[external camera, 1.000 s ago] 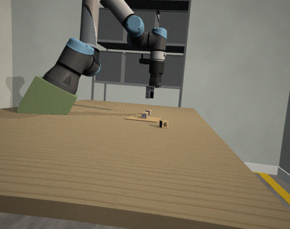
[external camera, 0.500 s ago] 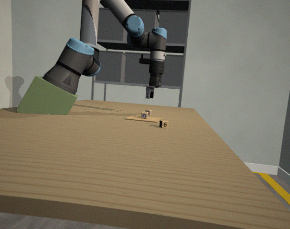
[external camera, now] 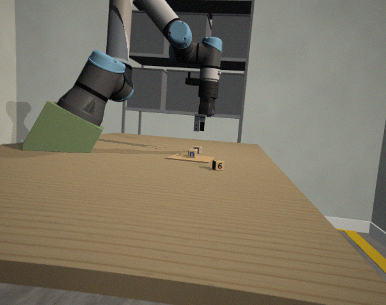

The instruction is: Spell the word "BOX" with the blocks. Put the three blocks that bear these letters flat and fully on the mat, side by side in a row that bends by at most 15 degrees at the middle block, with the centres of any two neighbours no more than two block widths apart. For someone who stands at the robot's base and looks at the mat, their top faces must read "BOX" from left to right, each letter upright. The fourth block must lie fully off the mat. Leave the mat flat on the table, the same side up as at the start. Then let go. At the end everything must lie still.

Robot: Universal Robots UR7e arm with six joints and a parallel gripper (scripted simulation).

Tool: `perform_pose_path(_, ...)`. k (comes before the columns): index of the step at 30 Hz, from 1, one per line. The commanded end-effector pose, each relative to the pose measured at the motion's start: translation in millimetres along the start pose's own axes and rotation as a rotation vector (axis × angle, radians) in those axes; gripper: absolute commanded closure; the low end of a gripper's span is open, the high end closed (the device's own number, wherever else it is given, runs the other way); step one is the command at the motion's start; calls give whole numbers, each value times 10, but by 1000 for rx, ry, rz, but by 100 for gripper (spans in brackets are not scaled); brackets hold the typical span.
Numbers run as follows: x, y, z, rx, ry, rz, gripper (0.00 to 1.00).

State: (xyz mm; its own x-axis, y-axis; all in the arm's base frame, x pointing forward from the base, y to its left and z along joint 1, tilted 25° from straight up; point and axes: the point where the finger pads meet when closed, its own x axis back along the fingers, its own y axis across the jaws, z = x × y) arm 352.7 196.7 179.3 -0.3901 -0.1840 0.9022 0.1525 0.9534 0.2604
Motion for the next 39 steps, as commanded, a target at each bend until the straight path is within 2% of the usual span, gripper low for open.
perform_pose_path(1,3,2,-3,0,-1,0,0)
perform_pose_path(23,-26,2,-3,0,-3,5,0)
perform_pose_path(39,-225,2,0,-1,-5,9,0)
